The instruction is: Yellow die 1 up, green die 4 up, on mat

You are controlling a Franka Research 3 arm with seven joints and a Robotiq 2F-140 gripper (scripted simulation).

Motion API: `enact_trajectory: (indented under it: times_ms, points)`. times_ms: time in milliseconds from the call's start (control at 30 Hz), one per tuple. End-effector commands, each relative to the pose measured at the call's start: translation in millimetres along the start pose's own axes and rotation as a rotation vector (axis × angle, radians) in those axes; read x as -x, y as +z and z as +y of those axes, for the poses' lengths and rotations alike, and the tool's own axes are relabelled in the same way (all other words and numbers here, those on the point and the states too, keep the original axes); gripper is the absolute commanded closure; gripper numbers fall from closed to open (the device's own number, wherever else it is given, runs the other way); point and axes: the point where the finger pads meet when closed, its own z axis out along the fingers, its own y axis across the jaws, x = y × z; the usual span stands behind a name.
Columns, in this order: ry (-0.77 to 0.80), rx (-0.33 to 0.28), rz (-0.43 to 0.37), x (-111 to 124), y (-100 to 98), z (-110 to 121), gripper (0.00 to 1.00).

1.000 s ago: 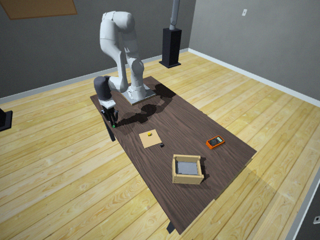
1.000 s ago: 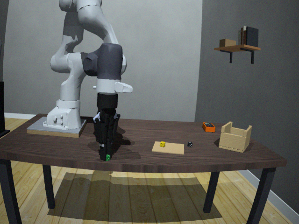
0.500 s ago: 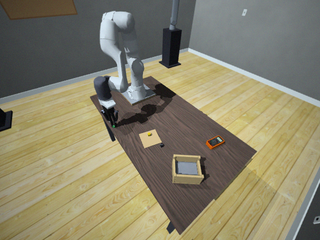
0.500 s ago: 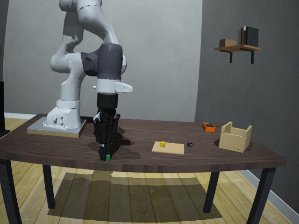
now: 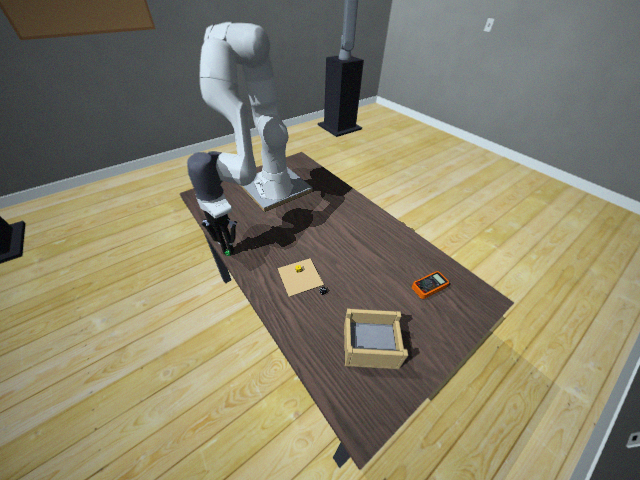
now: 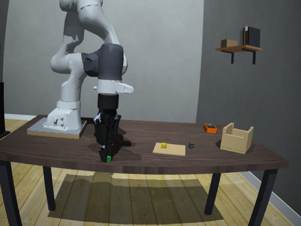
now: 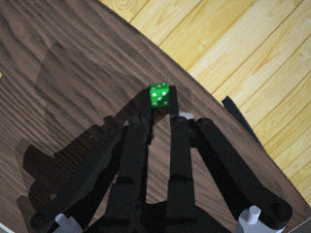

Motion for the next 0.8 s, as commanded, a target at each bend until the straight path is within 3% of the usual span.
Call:
enact_trajectory:
  times_ms: [0, 433, 700, 767]
  points:
    - [0.002, 0.0, 0.0, 0, -3.2, 0, 0.82]
    - [0.003, 0.0, -0.001, 0, -28.8, 0, 0.82]
    - [0.002, 0.0, 0.0, 0, -65.7, 0, 0.82]
    - [0.002, 0.0, 0.0, 0, -65.7, 0, 0.82]
